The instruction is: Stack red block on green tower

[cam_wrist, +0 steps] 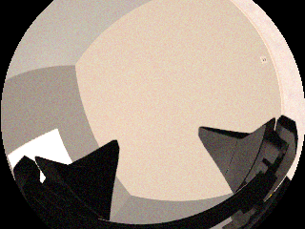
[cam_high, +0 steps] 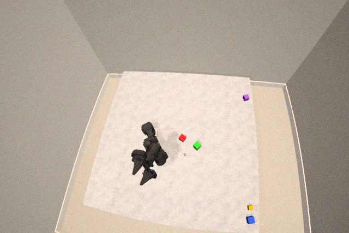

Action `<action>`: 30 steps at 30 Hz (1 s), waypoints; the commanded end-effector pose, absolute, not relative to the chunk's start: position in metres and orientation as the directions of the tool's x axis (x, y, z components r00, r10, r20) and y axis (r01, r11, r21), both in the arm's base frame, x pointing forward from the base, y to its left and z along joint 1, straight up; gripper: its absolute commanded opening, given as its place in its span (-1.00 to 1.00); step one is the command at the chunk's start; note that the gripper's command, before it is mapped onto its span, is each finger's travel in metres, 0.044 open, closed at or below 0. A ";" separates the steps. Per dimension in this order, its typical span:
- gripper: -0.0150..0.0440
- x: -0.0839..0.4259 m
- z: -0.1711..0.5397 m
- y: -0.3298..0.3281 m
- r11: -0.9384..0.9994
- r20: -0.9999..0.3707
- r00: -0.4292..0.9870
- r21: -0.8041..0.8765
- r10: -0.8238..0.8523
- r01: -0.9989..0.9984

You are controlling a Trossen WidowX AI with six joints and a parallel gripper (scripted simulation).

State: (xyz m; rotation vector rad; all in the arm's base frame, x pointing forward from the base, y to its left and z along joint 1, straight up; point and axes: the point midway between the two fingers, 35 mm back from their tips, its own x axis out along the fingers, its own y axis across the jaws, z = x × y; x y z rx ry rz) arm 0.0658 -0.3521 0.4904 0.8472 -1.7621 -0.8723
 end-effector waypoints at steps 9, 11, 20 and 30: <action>1.00 -0.014 0.560 -0.285 0.790 0.654 -0.448 0.545 -0.610 -0.280; 1.00 -0.031 0.575 -0.261 0.848 0.702 -0.476 0.442 -0.530 -0.292; 1.00 -0.076 0.624 -0.128 0.951 0.853 -0.511 -0.062 -0.108 -0.303; 1.00 -0.062 0.633 0.028 0.803 0.846 -0.366 -0.504 0.387 -0.318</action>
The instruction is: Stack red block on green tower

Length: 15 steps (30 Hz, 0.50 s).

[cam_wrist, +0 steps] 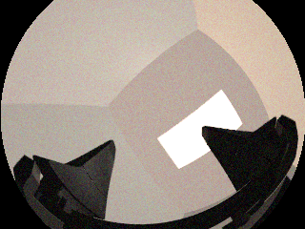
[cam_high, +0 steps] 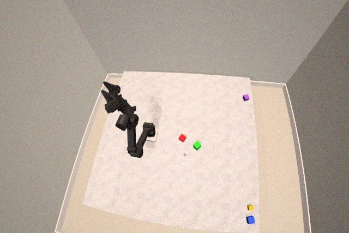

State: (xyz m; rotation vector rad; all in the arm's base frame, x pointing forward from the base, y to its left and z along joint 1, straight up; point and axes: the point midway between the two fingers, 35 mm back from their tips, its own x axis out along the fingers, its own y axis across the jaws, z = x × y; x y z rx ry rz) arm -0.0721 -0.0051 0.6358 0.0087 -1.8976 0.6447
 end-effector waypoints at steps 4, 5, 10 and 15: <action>1.00 -0.040 0.624 0.078 0.721 0.802 -0.260 -0.597 0.538 -0.353; 1.00 -0.033 0.621 0.090 0.699 0.787 -0.230 -0.615 0.572 -0.365; 1.00 0.008 0.600 0.142 0.601 0.692 -0.064 -0.665 0.719 -0.443; 1.00 0.061 0.568 0.185 0.522 0.549 0.134 -0.650 0.825 -0.552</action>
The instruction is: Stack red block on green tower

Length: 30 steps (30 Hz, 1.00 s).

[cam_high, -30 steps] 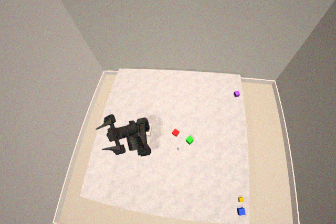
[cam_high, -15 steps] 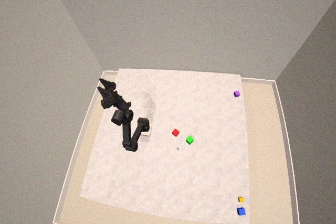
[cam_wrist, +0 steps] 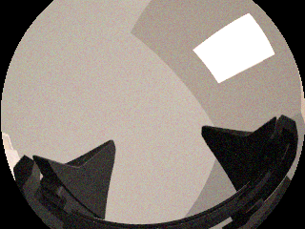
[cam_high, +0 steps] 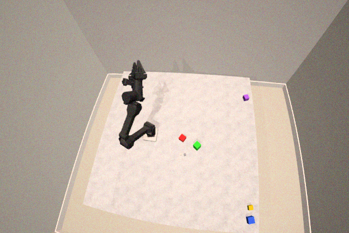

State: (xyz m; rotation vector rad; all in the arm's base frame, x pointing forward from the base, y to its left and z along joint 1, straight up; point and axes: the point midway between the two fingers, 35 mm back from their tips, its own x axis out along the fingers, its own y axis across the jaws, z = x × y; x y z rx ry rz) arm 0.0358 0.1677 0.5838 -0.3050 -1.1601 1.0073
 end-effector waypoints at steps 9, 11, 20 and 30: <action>1.00 0.167 0.487 0.219 0.519 0.210 0.480 -0.464 0.852 -0.718; 1.00 0.190 0.466 0.218 0.544 0.124 0.545 -0.402 0.829 -0.736; 1.00 0.274 0.367 0.183 0.735 -0.266 0.732 -0.108 0.627 -0.669; 1.00 0.315 0.261 0.102 0.943 -0.655 0.687 0.134 0.315 -0.304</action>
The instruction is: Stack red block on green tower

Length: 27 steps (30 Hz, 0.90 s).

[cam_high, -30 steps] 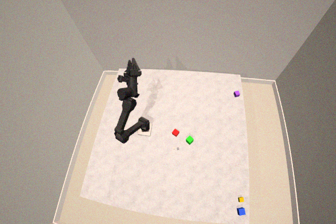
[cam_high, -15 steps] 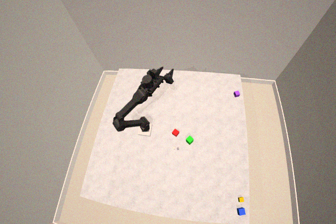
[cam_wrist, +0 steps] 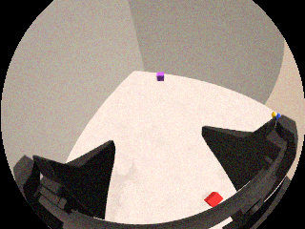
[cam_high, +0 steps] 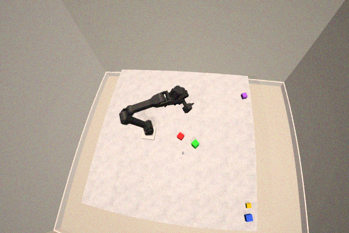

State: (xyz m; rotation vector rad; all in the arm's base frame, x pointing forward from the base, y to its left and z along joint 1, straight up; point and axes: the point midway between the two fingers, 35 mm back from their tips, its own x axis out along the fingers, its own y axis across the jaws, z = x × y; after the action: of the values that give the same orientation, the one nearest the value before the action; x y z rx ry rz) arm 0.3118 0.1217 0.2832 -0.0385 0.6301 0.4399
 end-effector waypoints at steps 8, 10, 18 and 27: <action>1.00 0.304 0.190 0.030 0.976 -0.879 0.465 0.180 0.103 0.124; 1.00 0.296 0.175 0.013 0.958 -0.919 0.389 0.167 0.066 0.233; 1.00 0.251 0.131 -0.045 0.795 -0.999 0.051 0.027 -0.005 0.606; 1.00 0.248 0.125 -0.049 0.776 -1.000 0.022 0.010 -0.005 0.630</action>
State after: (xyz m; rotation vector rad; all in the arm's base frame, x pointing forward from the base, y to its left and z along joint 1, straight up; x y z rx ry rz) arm 0.2481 -0.0477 0.1286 0.5318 1.4790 -0.5157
